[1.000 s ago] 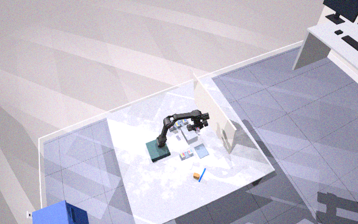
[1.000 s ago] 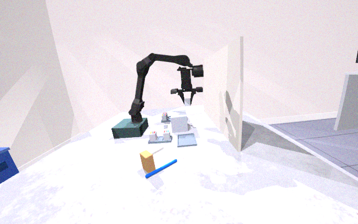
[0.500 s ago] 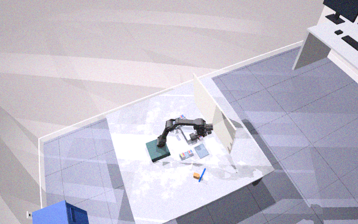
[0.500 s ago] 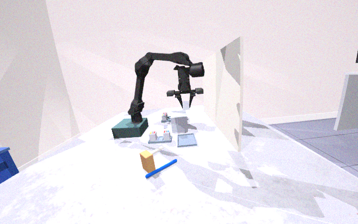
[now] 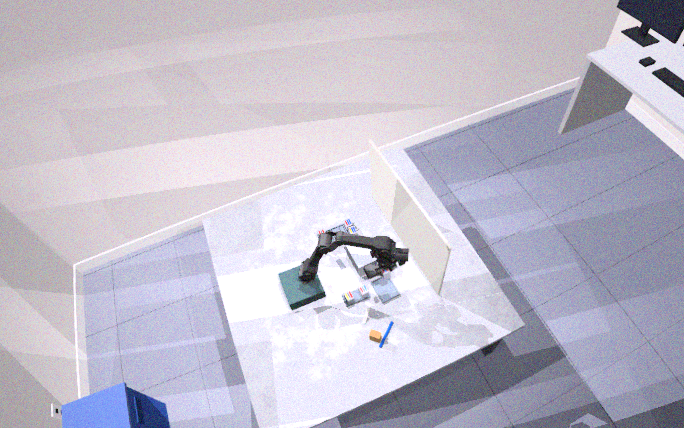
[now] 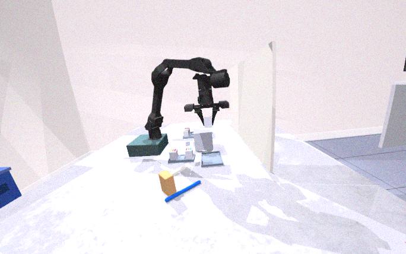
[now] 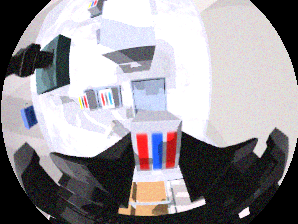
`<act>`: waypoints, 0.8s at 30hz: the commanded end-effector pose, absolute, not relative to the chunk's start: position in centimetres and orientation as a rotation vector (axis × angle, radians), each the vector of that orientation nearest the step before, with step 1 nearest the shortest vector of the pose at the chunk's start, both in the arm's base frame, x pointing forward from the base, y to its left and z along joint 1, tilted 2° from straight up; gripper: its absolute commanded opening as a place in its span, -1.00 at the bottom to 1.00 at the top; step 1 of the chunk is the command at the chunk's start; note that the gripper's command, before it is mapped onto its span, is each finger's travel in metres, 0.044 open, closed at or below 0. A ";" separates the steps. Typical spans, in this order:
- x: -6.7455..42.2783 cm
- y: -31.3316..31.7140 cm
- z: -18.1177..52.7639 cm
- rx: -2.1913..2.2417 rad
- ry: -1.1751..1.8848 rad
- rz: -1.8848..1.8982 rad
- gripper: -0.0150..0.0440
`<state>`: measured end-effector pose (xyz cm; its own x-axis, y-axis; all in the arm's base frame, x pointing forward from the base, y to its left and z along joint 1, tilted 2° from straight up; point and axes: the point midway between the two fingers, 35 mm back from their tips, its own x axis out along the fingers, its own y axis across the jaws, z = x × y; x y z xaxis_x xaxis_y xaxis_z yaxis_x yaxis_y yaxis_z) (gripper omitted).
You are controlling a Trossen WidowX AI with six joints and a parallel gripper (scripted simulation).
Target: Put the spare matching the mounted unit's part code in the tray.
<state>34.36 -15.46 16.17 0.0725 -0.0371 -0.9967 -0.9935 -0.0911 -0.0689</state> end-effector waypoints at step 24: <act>35.0 -15.7 13.7 -1.341 1.137 1.207 -0.49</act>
